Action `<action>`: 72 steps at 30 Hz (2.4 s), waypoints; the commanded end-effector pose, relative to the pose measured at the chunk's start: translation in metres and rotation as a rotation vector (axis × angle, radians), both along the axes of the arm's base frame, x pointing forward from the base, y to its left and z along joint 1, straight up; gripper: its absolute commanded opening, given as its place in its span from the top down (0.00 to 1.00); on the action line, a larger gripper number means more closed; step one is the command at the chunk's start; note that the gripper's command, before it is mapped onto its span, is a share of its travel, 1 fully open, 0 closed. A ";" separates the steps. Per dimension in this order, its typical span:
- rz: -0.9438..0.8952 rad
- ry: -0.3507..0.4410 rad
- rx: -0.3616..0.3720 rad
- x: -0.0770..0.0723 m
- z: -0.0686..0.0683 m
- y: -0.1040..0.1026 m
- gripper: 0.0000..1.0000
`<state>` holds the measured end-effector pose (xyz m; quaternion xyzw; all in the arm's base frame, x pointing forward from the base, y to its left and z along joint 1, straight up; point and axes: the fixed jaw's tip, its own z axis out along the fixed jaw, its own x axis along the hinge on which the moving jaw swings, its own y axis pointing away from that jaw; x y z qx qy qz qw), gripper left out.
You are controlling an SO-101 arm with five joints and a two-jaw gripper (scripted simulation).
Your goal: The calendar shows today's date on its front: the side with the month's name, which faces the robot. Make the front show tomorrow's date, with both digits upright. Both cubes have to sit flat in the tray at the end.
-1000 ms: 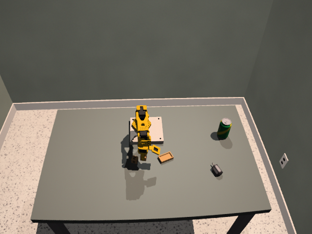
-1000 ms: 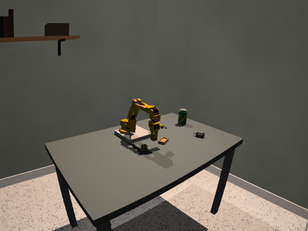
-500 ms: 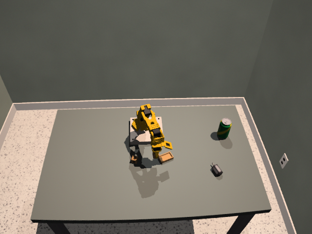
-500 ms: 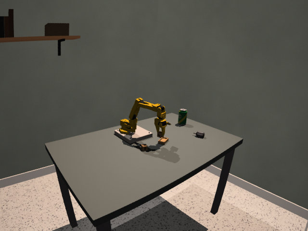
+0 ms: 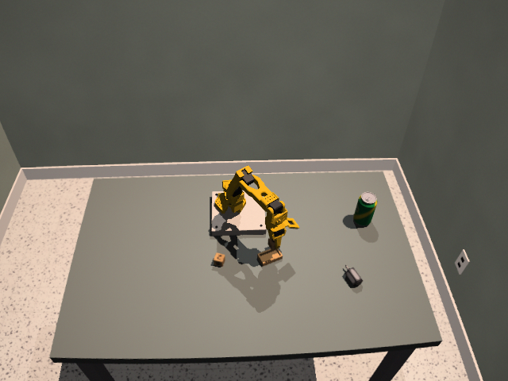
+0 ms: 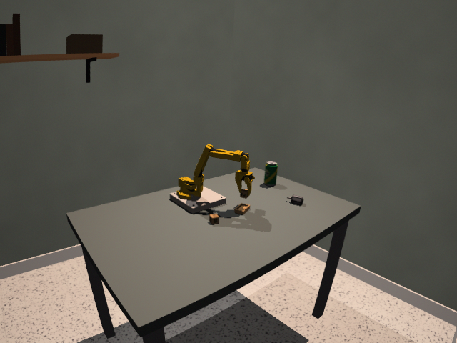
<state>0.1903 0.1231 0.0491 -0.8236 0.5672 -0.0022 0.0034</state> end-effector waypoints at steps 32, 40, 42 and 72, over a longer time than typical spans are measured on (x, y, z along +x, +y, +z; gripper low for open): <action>-0.001 -0.014 0.011 0.000 -0.003 0.003 1.00; 0.004 0.009 -0.004 -0.005 -0.010 0.005 1.00; 0.004 0.009 -0.004 -0.005 -0.010 0.005 1.00; 0.004 0.009 -0.004 -0.006 -0.011 0.006 1.00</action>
